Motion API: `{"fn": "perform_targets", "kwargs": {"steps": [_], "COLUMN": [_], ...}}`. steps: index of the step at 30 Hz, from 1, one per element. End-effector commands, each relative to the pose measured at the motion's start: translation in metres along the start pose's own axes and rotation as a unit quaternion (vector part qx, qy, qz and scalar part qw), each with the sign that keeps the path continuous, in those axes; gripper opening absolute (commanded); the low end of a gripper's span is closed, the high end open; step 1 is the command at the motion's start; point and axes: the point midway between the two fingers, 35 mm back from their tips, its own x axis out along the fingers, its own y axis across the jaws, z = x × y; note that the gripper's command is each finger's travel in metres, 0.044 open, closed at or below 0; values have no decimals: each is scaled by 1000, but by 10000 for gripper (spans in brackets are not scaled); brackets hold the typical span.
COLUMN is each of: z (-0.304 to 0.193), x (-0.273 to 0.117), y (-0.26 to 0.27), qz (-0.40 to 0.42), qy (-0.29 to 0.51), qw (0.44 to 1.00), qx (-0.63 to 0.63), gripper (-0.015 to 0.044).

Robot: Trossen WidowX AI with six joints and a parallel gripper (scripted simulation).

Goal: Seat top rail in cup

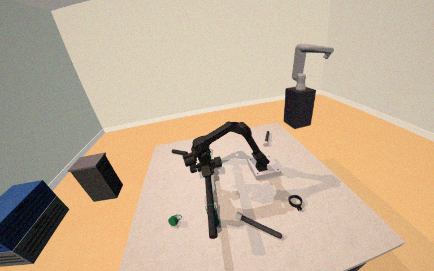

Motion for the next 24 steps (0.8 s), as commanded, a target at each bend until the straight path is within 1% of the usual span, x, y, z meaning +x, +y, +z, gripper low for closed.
{"fn": "perform_targets", "kwargs": {"steps": [1, 14, 24], "z": [-4, -8, -18], "x": [-6, -9, -2], "y": [-4, -6, -4], "qz": [-9, -9, -3], "qy": [2, 2, 1], "qw": [1000, 1000, 1000], "qx": [2, 2, -1], "gripper": [0, 0, 0]}}
